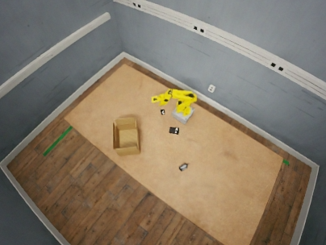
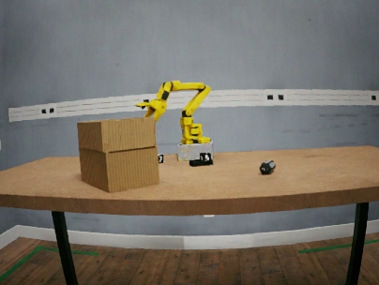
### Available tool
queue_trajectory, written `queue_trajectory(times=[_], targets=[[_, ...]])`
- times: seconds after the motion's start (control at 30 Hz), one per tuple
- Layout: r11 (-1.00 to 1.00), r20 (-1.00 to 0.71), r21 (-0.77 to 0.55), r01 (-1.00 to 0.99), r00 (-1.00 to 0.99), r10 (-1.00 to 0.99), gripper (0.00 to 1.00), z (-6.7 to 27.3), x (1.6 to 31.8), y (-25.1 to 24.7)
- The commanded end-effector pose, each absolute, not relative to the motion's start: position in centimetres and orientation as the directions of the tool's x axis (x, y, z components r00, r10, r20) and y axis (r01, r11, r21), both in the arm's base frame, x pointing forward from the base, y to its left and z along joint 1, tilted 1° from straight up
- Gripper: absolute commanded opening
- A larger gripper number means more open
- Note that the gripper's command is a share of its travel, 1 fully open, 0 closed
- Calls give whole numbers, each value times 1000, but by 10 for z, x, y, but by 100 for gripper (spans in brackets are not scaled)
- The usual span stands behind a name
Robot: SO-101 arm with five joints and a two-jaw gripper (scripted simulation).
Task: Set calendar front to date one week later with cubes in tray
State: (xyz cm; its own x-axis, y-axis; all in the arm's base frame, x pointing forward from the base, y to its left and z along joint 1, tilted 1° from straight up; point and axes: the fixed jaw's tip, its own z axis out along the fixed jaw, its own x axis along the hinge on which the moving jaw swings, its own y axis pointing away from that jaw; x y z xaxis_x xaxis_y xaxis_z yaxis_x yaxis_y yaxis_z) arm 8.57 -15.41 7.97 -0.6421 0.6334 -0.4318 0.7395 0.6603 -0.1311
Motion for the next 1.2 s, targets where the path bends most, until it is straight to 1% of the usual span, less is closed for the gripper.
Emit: queue_trajectory(times=[0.0,0.23,0.57,0.77,1.0,1.07,1.17], targets=[[654,-442,-136,744,-636,632,35,83,84,-155],[668,-439,-146,730,-653,617,35,82,84,-155],[727,-420,-194,658,-726,545,35,80,82,-155],[797,-386,-255,547,-813,435,35,77,80,-155],[873,-314,-341,348,-918,244,35,72,76,-156],[873,-314,-341,348,-918,244,35,72,76,-156],[894,-271,-375,244,-951,145,35,70,74,-156]])
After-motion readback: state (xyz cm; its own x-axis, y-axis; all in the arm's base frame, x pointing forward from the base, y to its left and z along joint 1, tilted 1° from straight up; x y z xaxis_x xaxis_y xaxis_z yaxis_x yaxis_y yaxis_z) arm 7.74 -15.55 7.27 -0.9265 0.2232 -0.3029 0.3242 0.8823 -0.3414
